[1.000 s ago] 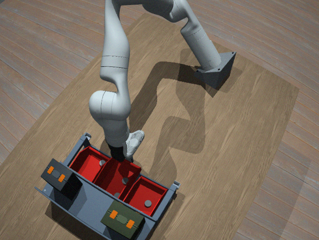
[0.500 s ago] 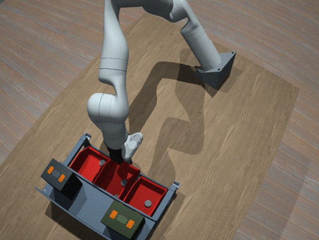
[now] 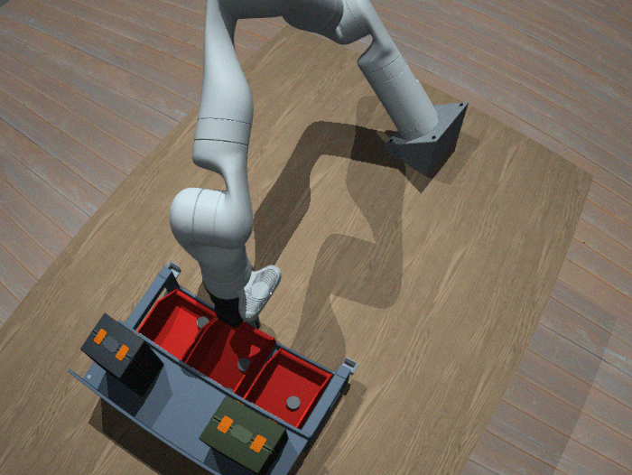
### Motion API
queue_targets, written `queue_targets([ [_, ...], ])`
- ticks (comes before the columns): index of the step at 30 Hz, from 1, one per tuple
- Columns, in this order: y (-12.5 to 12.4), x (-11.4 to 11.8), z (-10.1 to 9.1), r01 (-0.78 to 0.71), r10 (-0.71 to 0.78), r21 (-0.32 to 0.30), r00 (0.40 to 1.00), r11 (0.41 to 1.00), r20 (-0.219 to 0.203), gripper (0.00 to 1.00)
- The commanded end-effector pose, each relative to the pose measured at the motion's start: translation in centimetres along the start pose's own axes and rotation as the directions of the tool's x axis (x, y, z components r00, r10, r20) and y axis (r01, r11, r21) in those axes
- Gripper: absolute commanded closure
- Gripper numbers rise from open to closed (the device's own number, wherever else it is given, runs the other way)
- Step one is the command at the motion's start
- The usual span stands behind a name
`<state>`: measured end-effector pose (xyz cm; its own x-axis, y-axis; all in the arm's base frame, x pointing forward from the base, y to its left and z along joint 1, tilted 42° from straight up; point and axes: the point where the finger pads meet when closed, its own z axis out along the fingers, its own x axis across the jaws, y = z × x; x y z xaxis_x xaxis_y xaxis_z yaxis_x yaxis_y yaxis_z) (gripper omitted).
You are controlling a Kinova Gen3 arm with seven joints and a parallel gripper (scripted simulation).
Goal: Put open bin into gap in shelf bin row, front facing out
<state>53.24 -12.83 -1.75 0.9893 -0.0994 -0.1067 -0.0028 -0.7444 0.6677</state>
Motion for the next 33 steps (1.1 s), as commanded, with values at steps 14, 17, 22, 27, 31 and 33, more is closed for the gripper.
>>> queue_targets([
  [14,-0.02,0.52,-0.08,0.0,0.0,0.001,1.0,1.0,-0.003,1.0],
  [17,-0.02,0.58,-0.08,0.0,0.0,0.001,1.0,1.0,-0.003,1.0],
  [22,-0.02,0.65,-0.08,0.0,0.0,0.001,1.0,1.0,-0.003,1.0],
  [27,-0.02,0.68,-0.08,0.0,0.0,0.001,1.0,1.0,-0.003,1.0],
  [31,-0.02,0.7,-0.08,0.0,0.0,0.001,1.0,1.0,-0.003,1.0],
  [33,-0.02,0.71,-0.08,0.0,0.0,0.001,1.0,1.0,-0.003,1.0],
])
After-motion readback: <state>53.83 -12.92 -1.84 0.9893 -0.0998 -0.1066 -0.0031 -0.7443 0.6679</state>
